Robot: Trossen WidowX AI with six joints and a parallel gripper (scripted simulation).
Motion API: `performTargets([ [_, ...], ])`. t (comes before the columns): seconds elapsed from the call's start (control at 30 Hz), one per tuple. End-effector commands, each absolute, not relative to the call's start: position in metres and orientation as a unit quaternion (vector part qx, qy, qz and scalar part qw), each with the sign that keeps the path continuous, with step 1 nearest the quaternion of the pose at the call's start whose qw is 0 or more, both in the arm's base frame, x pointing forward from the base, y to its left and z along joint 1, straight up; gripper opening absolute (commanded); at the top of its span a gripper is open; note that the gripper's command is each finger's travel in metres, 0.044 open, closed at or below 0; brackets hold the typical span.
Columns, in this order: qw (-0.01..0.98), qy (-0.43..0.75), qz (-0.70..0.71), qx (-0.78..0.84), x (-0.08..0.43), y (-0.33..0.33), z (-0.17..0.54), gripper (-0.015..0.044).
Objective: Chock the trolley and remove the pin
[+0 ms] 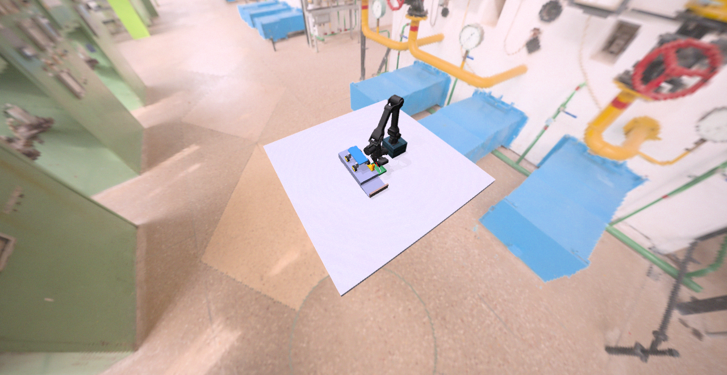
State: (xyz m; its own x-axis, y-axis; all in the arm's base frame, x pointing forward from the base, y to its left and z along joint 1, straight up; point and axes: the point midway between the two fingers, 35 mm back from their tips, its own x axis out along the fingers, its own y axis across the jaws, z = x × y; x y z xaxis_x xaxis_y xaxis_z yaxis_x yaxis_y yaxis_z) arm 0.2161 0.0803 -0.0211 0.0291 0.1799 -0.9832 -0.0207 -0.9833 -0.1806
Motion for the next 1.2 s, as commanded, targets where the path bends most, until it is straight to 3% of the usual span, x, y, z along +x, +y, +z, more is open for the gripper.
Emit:
performTargets([
  [0.0, 0.072, -0.058, 0.696, -0.712, 0.215, 0.078, -0.024, 0.0190],
  [1.17, 0.071, -0.058, 0.696, -0.712, 0.214, 0.067, -0.034, 0.0190],
])
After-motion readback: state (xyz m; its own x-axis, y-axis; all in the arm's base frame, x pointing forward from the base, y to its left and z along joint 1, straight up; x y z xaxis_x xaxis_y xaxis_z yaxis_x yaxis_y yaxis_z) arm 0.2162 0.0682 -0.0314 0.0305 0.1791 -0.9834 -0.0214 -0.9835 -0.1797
